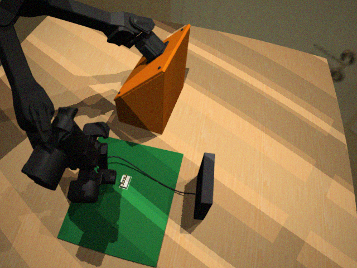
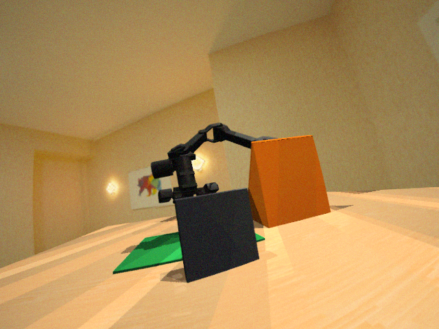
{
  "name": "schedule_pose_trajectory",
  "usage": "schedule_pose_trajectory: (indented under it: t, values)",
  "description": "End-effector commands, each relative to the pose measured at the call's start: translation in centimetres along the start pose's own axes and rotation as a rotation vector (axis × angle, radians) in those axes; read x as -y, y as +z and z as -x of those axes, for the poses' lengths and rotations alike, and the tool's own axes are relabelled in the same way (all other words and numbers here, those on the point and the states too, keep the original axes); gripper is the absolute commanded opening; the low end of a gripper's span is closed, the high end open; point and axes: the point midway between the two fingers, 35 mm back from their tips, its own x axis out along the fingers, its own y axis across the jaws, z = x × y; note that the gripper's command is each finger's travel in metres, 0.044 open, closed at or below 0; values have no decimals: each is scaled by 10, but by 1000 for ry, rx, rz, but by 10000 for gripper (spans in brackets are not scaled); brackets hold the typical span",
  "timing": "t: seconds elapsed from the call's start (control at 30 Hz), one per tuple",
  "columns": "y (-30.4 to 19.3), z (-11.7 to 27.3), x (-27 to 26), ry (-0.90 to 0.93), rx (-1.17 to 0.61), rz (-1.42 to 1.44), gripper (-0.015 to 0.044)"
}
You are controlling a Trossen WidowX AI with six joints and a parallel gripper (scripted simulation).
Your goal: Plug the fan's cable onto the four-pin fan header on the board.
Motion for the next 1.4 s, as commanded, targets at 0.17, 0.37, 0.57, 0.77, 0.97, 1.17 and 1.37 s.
schedule_pose_trajectory:
  t: [0.17,0.37,0.57,0.77,0.97,1.17,1.37]
  values:
    - [-7,30,0,5,0,-2,0]
    - [-8,32,0,4,5,49,0]
    - [-9,32,-4,-2,26,255,0]
    - [-10,32,-8,-11,46,462,0]
    - [-11,31,-13,-25,65,668,0]
    - [-12,31,-17,-42,83,874,0]
    - [-13,31,-21,-63,99,1080,0]
